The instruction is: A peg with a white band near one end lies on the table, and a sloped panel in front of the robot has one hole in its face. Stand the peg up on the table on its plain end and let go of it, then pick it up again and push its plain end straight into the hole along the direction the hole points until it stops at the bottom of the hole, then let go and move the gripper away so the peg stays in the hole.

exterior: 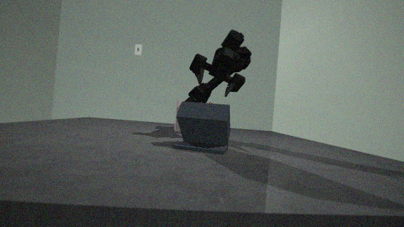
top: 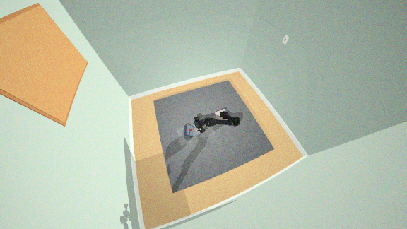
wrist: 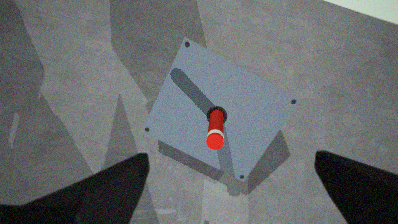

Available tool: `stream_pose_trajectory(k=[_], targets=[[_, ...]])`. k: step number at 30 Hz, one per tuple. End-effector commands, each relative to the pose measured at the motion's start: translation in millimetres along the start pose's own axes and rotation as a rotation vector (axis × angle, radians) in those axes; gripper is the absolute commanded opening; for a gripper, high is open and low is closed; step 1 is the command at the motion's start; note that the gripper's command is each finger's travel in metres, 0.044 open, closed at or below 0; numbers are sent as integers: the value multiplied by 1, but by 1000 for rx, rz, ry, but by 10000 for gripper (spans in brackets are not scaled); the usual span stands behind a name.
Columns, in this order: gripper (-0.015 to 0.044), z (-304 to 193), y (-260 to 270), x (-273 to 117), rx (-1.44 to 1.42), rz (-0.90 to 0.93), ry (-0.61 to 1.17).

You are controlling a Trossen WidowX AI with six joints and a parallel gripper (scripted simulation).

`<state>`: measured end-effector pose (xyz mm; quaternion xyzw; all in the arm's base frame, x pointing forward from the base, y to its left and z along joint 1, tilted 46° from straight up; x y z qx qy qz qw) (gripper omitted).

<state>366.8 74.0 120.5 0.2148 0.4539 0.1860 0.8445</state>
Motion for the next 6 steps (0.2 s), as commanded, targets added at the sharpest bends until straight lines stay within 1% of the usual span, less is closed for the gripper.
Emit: stream_pose_trajectory(k=[1, 6], targets=[[440, 0, 0, -6, -2, 3, 0], [440, 0, 0, -14, -2, 2, 0]])
Point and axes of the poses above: the point midway between the two fingers, 35 mm back from their tips, its own x axis out along the fingers, its own y axis across the jaws, z = x × y, the point moved 1 cm from there along -x, back along the fingers, and after that the axes turned 10 degrees about x, right-handed, at the moved point
